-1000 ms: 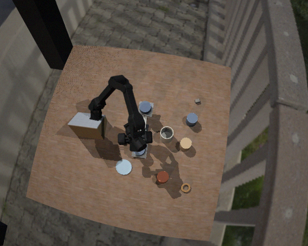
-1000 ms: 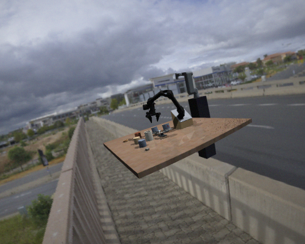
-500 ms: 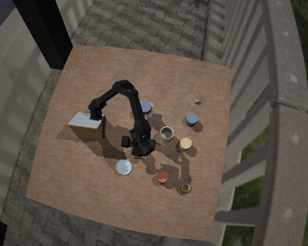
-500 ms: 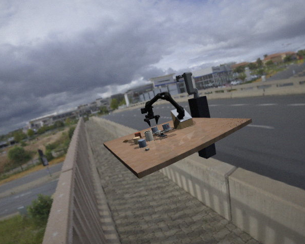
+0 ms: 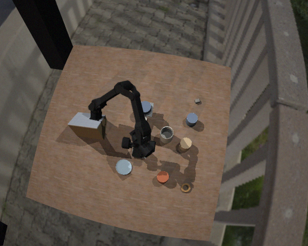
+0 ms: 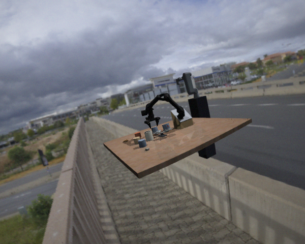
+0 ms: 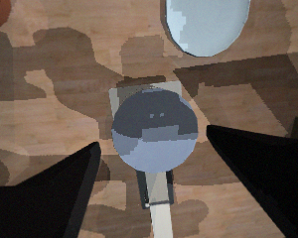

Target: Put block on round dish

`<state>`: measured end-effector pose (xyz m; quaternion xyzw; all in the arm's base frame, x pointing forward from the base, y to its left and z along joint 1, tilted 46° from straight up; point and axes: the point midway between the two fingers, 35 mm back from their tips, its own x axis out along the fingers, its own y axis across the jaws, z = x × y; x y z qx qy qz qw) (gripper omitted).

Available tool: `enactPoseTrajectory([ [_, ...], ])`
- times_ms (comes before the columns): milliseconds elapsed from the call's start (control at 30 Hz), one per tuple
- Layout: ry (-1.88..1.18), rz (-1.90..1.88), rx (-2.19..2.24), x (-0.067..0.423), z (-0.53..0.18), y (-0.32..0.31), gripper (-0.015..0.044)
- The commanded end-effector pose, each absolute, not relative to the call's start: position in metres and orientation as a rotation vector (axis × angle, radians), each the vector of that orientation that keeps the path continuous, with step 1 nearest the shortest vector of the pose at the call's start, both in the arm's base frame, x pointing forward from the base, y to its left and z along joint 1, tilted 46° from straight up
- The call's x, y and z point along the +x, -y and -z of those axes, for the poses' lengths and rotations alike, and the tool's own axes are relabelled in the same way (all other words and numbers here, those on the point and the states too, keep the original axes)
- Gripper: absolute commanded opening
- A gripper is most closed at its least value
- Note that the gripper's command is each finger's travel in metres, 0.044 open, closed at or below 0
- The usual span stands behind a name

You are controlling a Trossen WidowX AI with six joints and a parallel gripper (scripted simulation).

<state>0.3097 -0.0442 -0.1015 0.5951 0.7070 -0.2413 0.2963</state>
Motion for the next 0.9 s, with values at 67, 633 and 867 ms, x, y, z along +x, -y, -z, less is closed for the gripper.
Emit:
enactPoseTrajectory([
  [67, -1.883, 0.645, 1.591, 0.308, 0.109, 0.037, 0.0440],
  [633, -1.884, 0.643, 1.592, 0.304, 0.128, 0.017, 0.0440],
  [867, -1.885, 0.643, 1.592, 0.302, 0.132, 0.012, 0.0414],
])
